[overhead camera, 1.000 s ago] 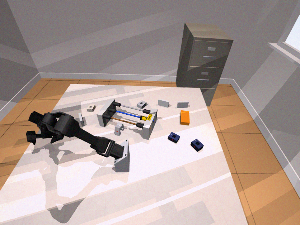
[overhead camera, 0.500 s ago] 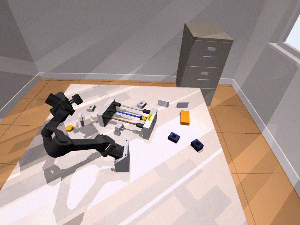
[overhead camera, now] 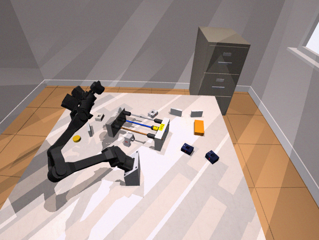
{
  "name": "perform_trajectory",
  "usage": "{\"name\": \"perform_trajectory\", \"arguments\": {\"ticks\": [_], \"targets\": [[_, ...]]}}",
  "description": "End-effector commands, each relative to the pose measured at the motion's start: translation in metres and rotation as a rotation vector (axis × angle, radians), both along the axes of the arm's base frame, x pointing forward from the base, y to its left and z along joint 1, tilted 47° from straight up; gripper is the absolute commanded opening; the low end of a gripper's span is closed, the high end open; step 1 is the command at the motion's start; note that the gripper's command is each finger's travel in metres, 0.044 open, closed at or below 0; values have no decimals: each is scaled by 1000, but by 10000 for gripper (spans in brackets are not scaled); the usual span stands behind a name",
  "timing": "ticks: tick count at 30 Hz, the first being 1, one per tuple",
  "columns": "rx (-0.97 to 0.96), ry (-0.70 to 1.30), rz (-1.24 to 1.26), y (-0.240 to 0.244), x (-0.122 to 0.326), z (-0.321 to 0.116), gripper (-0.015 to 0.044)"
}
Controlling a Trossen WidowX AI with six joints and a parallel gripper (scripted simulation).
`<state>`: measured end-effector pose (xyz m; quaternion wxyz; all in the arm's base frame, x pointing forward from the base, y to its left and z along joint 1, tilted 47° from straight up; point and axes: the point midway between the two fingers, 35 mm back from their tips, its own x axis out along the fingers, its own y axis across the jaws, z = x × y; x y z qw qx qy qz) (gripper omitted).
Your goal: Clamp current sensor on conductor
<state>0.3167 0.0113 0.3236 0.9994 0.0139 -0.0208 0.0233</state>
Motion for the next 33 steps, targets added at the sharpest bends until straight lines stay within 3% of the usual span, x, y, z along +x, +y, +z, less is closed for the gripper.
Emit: {"name": "perform_trajectory", "arguments": {"ticks": [1, 6, 16, 25, 33], "targets": [[-27, -8, -47, -11, -1, -1, 440], [-36, 33, -53, -15, 6, -10, 440], [8, 660, -58, -82, 50, -159, 440], [356, 1163, -7, -131, 13, -291, 440], [733, 1391, 90, -142, -31, -350, 440]]}}
